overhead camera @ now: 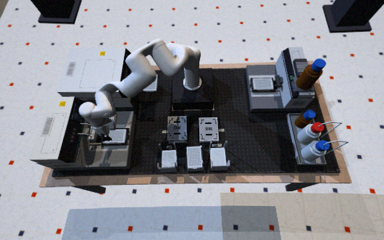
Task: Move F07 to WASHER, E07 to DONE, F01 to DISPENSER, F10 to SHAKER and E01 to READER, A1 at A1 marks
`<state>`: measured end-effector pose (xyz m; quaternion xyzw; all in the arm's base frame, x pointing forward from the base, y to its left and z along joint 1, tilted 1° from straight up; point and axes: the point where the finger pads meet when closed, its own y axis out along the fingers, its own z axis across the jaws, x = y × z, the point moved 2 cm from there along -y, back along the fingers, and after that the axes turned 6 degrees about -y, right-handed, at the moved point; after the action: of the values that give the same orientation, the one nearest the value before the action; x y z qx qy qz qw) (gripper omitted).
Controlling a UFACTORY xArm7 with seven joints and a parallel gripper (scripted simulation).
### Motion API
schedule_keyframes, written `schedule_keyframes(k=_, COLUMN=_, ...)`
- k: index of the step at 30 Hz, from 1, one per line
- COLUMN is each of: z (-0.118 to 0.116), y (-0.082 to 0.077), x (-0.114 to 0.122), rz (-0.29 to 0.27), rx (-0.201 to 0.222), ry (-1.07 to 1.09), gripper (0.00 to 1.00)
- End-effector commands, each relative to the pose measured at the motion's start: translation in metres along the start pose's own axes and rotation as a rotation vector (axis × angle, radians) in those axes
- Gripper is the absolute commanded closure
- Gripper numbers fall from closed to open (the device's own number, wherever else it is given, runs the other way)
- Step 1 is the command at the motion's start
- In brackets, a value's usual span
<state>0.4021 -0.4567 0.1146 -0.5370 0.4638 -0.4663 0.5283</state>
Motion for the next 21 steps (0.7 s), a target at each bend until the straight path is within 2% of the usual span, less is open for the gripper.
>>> schedule_keyframes(k=1, z=0.001, y=-0.006, x=0.001, rz=-0.005, rx=0.003, ry=0.000, gripper=0.00)
schedule_keyframes(k=21, z=0.000, y=-0.030, x=0.001, rz=-0.005, rx=0.003, ry=0.000, gripper=0.00)
